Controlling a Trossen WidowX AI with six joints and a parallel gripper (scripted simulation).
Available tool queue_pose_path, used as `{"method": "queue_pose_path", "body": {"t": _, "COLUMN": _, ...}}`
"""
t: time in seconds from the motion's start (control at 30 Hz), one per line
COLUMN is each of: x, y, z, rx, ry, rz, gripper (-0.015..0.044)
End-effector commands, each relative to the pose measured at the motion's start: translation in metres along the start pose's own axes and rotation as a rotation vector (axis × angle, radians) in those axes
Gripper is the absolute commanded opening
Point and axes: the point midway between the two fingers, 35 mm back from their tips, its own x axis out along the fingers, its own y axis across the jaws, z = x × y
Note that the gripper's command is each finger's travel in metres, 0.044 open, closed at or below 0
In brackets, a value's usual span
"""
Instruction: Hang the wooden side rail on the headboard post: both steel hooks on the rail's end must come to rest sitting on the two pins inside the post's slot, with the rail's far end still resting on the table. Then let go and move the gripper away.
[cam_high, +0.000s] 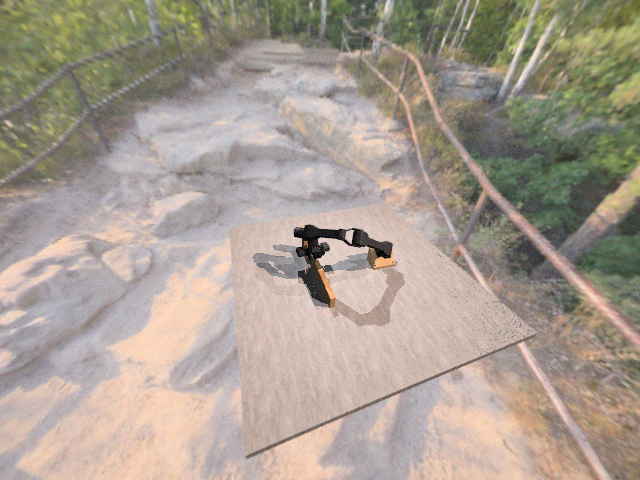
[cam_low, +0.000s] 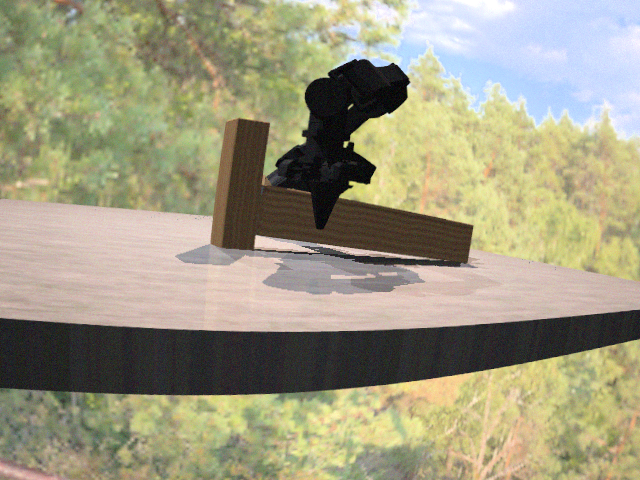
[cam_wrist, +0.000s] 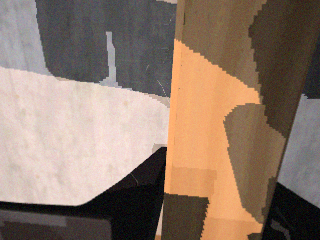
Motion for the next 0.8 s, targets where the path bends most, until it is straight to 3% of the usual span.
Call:
{"method": "queue_pose_path", "body": {"t": 0.0, "x": -0.004, "y": 0.0005, "z": -0.0035, "rx": 0.002, "ry": 0.004, "rz": -0.007, "gripper": 0.0}}
{"method": "queue_pose_path", "body": {"t": 0.77, "x": -0.0038, "y": 0.0003, "z": -0.0061, "rx": 0.002, "ry": 0.004, "rz": -0.007, "gripper": 0.0}}
